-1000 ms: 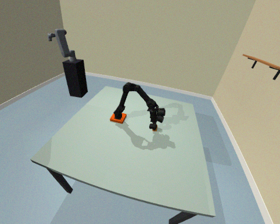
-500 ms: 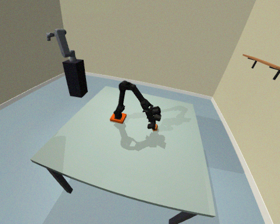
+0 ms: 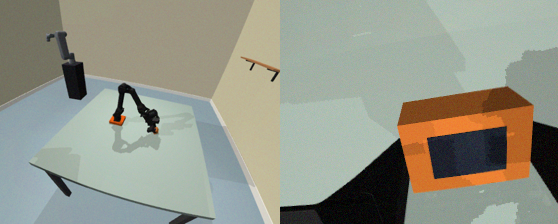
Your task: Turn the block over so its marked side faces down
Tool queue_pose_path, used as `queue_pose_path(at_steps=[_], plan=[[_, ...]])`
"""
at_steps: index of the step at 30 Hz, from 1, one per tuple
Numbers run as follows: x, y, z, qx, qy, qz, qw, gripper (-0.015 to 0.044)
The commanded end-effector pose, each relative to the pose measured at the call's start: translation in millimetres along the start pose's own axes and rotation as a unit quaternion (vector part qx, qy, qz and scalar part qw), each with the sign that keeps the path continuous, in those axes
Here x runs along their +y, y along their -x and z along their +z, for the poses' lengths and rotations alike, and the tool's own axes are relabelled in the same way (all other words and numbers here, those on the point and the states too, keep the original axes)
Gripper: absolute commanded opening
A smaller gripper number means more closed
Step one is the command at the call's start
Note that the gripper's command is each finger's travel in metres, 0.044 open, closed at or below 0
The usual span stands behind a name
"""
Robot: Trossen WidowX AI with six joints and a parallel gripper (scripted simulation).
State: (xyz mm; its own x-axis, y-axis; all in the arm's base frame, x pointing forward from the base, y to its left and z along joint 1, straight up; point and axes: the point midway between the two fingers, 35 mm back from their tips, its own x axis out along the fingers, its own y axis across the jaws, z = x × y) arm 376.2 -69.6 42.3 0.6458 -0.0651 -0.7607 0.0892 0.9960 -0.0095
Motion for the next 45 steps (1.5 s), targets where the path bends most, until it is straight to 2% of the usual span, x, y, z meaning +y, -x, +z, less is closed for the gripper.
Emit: queue_pose_path(at_steps=[1, 14, 28, 45], plan=[[0, -8, -6, -0.021, -0.003, 0.002, 1.0, 0.0], [0, -19, -14, -0.118, -0.004, 0.002, 0.993, 0.0], [2, -6, -24, -0.219, -0.001, 0.002, 0.976, 0.0], [2, -2, -23, -0.236, -0.001, 0.003, 0.972, 0.0]])
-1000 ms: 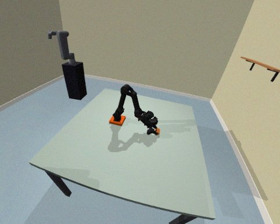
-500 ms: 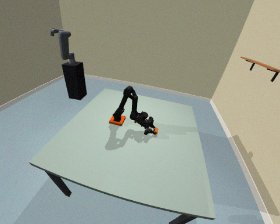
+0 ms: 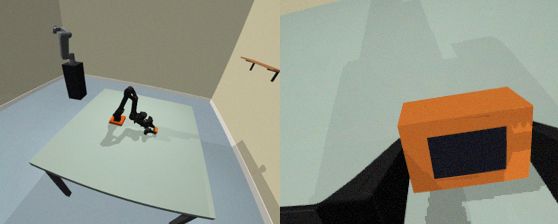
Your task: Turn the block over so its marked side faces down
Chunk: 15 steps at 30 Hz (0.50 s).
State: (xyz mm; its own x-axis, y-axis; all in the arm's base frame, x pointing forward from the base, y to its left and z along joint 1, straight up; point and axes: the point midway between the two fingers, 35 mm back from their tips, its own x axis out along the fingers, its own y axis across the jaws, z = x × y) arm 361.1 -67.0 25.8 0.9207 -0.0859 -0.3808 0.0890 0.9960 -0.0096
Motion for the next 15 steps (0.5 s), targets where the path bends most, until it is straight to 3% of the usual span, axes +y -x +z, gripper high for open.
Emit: queue_pose_path(at_steps=[1, 2, 15], plan=[[0.6, 0.4, 0.0, -0.001, -0.002, 0.002, 1.0, 0.0], [0.6, 0.4, 0.0, -0.001, -0.002, 0.002, 1.0, 0.0], [0.6, 0.4, 0.0, -0.001, -0.002, 0.002, 1.0, 0.0341]])
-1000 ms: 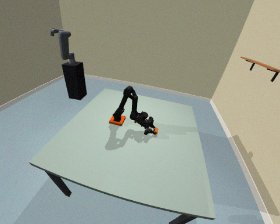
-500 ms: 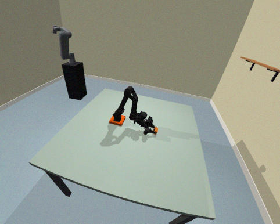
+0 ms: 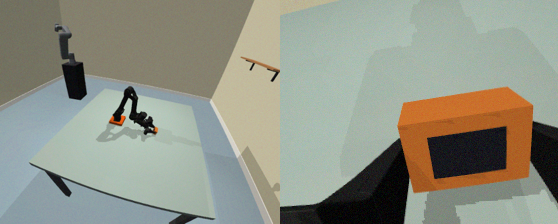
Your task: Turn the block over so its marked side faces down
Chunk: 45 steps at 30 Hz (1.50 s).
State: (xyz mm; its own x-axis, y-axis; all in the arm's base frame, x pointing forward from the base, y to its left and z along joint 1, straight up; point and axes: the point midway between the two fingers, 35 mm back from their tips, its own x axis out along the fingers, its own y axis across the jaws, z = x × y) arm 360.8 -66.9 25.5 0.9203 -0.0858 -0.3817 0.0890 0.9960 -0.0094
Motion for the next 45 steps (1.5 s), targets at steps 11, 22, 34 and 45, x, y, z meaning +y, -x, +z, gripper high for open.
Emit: queue_pose_path(at_steps=[11, 22, 34, 45], plan=[[1, 0, 0, -0.002, -0.002, 0.002, 1.0, 0.044], [1, 0, 0, -0.002, -0.002, 0.002, 1.0, 0.044], [1, 0, 0, -0.002, -0.002, 0.002, 1.0, 0.044], [-3, -13, 16, 0.118, -0.004, 0.0, 0.993, 0.044]])
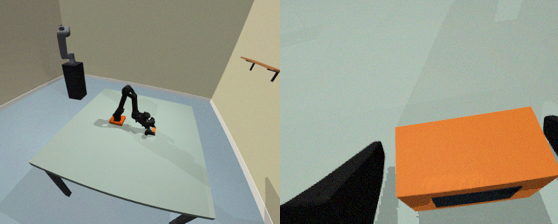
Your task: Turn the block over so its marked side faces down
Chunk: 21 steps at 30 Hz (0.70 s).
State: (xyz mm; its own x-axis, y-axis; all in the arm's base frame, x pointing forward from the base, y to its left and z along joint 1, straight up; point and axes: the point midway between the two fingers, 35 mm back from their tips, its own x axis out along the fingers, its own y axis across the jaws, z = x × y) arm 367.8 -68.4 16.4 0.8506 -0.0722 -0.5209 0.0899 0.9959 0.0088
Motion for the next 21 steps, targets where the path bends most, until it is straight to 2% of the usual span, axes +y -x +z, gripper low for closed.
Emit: queue_pose_path(at_steps=[1, 5, 9, 21], plan=[[-2, 2, 25, 0.058, 0.004, -0.004, 0.998, 0.044], [-1, 22, 40, 0.133, 0.004, -0.004, 0.991, 0.044], [2, 57, 53, 0.202, 0.006, -0.004, 0.979, 0.044], [2, 66, 56, 0.216, 0.006, -0.003, 0.976, 0.044]])
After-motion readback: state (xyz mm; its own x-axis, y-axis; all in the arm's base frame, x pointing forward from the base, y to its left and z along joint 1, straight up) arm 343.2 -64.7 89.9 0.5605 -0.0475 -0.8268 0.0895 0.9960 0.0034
